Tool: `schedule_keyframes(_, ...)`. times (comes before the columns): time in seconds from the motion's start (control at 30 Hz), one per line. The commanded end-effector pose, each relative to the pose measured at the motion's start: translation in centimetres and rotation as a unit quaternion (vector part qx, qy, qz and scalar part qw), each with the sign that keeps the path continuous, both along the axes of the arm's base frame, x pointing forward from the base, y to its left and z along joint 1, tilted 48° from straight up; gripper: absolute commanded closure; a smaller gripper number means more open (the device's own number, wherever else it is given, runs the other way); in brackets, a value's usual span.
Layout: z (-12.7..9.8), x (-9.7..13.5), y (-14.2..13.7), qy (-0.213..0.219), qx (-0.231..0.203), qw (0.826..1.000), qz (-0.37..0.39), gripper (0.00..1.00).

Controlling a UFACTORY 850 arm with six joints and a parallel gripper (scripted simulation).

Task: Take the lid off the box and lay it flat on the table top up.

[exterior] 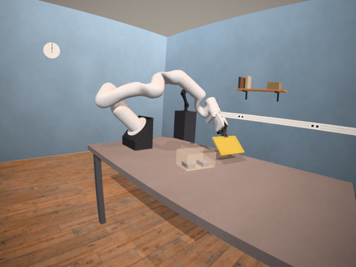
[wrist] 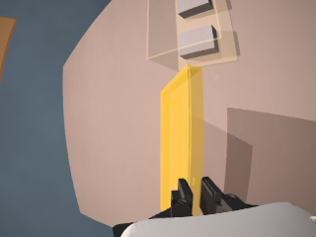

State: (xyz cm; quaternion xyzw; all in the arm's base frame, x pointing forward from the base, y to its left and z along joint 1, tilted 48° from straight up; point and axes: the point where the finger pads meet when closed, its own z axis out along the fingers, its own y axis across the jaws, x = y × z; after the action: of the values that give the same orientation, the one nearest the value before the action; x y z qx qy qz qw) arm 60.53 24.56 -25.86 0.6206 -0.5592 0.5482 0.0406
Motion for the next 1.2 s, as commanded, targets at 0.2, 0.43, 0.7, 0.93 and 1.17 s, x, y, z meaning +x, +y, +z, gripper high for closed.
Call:
schedule_keyframes(0.2, -0.1, 0.1, -0.1, -0.001, 0.001, 1.0, 0.0, 1.0)
schedule_keyframes(0.43, -0.4, 0.1, -0.4, -0.001, 0.001, 1.0, 0.0, 1.0)
schedule_keyframes(0.7, -1.0, 0.1, -1.1, -0.001, 0.001, 1.0, 0.0, 1.0)
schedule_keyframes(0.93, -1.4, 0.1, -1.6, -0.001, 0.001, 1.0, 0.0, 1.0)
schedule_keyframes(1.17, -1.5, 0.1, -1.6, -0.001, 0.001, 1.0, 0.0, 1.0)
